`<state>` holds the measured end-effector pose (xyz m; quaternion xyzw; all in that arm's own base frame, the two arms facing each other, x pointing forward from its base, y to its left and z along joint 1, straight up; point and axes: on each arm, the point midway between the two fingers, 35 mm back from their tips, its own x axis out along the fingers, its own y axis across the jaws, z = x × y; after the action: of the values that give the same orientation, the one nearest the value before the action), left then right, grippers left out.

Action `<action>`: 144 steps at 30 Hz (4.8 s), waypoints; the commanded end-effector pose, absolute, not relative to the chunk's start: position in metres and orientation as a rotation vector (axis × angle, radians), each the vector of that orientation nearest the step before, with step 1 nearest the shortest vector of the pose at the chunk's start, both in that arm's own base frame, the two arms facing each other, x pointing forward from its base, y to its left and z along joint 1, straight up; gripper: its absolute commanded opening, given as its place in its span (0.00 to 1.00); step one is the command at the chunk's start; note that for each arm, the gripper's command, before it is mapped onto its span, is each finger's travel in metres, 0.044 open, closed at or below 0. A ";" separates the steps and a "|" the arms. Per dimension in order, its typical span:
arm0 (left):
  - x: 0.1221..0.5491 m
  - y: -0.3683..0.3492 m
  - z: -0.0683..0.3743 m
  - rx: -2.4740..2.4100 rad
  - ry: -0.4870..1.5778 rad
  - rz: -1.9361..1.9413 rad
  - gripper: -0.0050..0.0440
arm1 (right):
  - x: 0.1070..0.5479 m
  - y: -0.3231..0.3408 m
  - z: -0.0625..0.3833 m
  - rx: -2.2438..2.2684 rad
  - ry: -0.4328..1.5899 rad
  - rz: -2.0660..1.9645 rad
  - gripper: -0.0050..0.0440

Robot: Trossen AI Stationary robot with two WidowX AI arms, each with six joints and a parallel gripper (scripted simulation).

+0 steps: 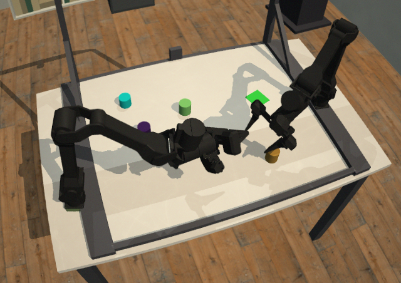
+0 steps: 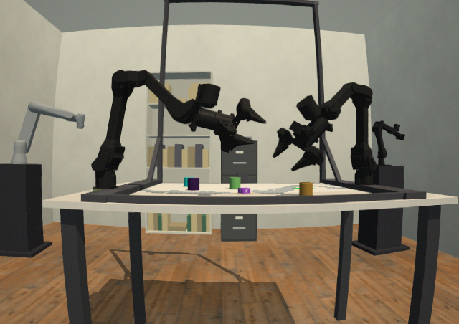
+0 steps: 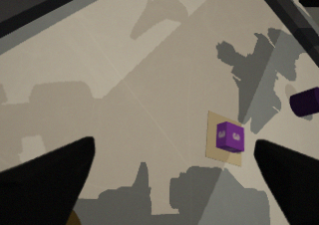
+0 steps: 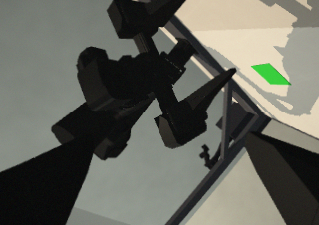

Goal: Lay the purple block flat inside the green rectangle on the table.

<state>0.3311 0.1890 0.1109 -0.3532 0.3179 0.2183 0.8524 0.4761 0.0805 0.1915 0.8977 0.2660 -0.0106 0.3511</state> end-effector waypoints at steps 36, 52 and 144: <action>0.333 0.190 0.119 -0.734 0.647 0.456 1.00 | 0.452 0.083 0.248 1.714 0.553 0.078 1.00; 0.333 0.190 0.119 -0.734 0.647 0.456 1.00 | 0.414 0.081 0.275 1.079 0.505 0.110 1.00; 0.472 0.118 0.085 0.379 1.231 -0.498 0.63 | 0.211 0.086 0.316 -0.118 0.537 0.417 1.00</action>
<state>0.4665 0.1112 0.0891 0.1320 0.5809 -0.1675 0.7856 0.2119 0.0869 0.3116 -0.0588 0.2685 0.2053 0.9393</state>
